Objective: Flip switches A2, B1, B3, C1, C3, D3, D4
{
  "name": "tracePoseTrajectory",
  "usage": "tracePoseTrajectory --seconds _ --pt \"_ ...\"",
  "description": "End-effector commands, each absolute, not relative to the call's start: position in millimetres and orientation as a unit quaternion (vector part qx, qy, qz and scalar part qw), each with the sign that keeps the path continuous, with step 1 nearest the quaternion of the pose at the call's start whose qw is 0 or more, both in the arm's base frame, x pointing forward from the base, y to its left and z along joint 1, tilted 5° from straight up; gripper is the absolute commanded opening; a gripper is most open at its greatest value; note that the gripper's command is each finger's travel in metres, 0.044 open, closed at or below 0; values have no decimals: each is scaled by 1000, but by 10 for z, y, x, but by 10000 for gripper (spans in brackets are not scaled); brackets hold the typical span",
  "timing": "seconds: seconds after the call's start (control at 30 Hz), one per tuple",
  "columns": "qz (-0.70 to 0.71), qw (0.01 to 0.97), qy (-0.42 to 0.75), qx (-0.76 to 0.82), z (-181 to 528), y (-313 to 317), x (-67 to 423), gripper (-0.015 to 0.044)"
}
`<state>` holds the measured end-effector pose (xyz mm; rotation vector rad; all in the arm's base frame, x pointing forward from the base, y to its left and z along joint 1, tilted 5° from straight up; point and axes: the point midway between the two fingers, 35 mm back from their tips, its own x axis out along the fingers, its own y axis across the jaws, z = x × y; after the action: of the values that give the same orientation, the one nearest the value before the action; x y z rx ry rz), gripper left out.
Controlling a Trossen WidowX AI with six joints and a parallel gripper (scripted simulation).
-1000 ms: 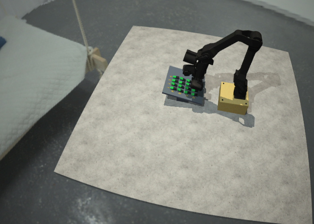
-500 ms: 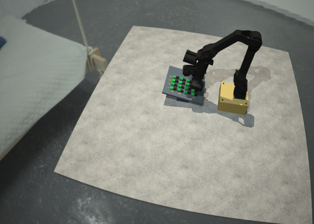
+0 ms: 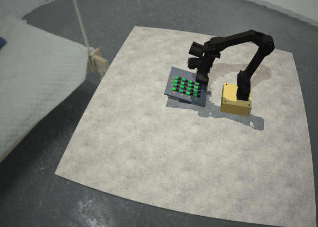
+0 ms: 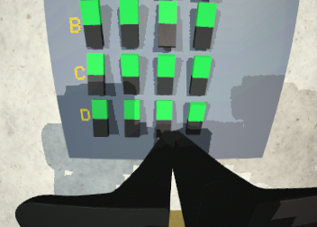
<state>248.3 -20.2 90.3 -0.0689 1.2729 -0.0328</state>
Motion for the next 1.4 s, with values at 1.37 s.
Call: tracePoseTrajectory --seconds 1.37 --pt "-17 792 609 -31 425 -524 2592 0"
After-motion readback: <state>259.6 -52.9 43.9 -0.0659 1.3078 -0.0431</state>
